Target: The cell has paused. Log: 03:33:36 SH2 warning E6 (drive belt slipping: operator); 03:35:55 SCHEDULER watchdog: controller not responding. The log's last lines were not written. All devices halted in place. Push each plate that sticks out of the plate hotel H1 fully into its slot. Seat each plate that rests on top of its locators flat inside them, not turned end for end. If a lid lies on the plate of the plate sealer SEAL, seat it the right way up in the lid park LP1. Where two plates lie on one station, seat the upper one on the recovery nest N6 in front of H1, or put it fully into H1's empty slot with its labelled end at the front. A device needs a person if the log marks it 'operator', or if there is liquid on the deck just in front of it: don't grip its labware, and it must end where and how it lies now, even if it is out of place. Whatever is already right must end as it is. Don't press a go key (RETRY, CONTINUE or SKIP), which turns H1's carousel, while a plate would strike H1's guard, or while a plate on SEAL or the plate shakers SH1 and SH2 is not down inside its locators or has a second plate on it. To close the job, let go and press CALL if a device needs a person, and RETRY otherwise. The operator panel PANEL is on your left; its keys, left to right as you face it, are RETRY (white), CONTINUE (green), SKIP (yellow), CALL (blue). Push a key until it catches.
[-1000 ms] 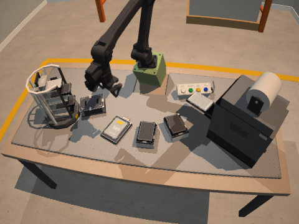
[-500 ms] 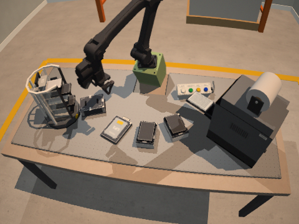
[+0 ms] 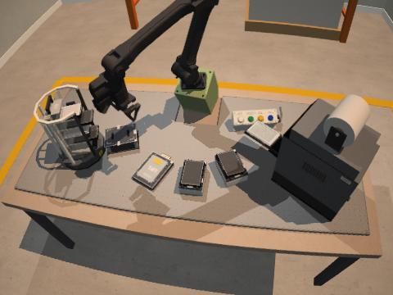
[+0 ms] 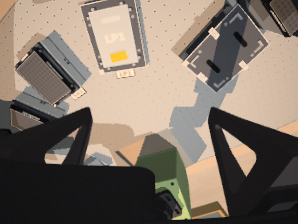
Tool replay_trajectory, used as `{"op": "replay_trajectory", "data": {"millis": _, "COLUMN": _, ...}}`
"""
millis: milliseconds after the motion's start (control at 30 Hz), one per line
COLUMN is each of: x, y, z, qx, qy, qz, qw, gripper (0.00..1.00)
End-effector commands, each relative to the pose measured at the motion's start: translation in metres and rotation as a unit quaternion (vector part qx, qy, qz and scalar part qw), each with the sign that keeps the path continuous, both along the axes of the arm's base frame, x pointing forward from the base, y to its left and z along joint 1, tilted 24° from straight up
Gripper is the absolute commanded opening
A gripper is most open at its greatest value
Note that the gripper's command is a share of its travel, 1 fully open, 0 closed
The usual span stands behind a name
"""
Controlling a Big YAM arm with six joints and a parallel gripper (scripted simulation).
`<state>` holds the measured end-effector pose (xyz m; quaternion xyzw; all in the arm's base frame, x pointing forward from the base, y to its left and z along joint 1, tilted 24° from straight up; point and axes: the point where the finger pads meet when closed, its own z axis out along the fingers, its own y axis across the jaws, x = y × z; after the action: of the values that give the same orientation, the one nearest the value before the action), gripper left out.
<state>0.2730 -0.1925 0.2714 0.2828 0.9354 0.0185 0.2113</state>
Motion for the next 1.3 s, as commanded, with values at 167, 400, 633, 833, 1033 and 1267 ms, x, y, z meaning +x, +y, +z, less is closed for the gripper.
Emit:
{"op": "replay_trajectory", "data": {"millis": 167, "x": -0.014, "y": -0.016, "z": -0.01, "qx": 0.048, "qy": 0.004, "qz": -0.088, "qw": 0.995, "gripper": 1.0}}
{"op": "replay_trajectory", "data": {"millis": 400, "x": -0.029, "y": -0.034, "z": -0.015, "qx": 0.083, "qy": -0.004, "qz": -0.168, "qw": 0.982, "gripper": 1.0}}
{"op": "replay_trajectory", "data": {"millis": 633, "x": -0.038, "y": -0.047, "z": -0.015, "qx": 0.077, "qy": -0.006, "qz": -0.158, "qw": 0.984, "gripper": 1.0}}
{"op": "replay_trajectory", "data": {"millis": 833, "x": -0.049, "y": -0.065, "z": -0.012, "qx": 0.071, "qy": -0.012, "qz": -0.158, "qw": 0.985, "gripper": 1.0}}
{"op": "replay_trajectory", "data": {"millis": 1033, "x": -0.058, "y": -0.087, "z": -0.001, "qx": 0.058, "qy": -0.022, "qz": -0.158, "qw": 0.986, "gripper": 1.0}}
{"op": "replay_trajectory", "data": {"millis": 1267, "x": -0.069, "y": -0.1, "z": -0.005, "qx": 0.057, "qy": -0.021, "qz": -0.158, "qw": 0.986, "gripper": 1.0}}
